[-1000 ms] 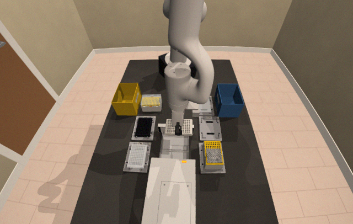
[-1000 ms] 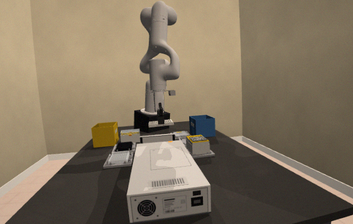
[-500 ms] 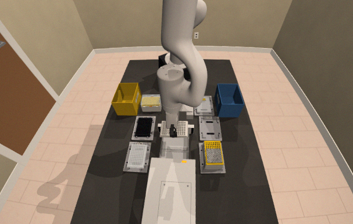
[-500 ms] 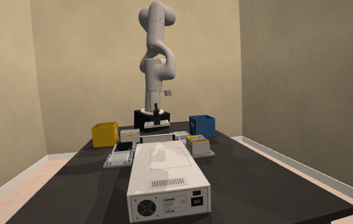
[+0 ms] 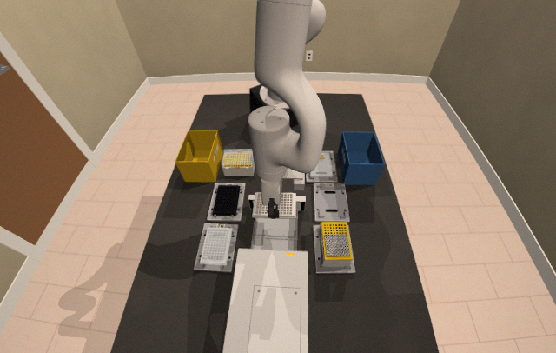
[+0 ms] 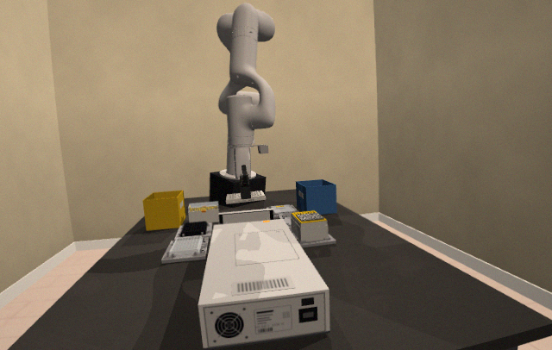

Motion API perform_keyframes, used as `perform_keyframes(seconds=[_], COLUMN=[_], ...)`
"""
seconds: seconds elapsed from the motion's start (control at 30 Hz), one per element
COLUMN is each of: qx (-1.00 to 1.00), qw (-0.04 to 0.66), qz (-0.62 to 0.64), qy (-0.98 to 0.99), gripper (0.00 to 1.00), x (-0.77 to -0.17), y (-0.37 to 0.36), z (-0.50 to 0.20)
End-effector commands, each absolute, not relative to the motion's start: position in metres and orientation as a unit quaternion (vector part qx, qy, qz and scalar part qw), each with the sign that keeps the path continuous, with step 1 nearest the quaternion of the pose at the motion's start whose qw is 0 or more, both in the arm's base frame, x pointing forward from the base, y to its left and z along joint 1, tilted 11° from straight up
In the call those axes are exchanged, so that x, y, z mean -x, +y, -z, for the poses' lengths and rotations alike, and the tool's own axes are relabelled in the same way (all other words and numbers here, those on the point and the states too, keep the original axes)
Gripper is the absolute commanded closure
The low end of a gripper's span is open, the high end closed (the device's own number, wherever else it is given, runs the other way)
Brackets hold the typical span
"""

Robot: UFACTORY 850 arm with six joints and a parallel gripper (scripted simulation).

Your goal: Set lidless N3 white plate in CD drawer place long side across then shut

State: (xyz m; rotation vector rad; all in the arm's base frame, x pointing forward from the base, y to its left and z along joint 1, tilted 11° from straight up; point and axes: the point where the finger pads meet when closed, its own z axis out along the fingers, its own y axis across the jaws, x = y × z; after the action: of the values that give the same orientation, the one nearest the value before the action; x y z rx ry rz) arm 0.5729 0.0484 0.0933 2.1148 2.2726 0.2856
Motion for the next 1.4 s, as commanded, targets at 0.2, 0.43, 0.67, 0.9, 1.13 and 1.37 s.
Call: perform_keyframes(seconds=[0.2,0.43,0.67,0.9,1.13,1.37], qx=[-0.678,-0.678,-0.678,-0.678,-0.678,-0.678], qw=[0.013,0.013,0.013,0.013,0.013,0.013], qz=[-0.092,-0.093,-0.093,-0.092,-0.092,-0.092], qy=[0.729,0.729,0.729,0.729,0.729,0.729], gripper=[1.00,1.00,1.00,1.00,1.00,1.00], x=[-0.576,-0.577,-0.578,-0.580,-0.581,-0.583], y=[0.051,0.052,0.053,0.055,0.056,0.057], z=[-0.079,-0.069,-0.060,-0.048,-0.040,-0.028])
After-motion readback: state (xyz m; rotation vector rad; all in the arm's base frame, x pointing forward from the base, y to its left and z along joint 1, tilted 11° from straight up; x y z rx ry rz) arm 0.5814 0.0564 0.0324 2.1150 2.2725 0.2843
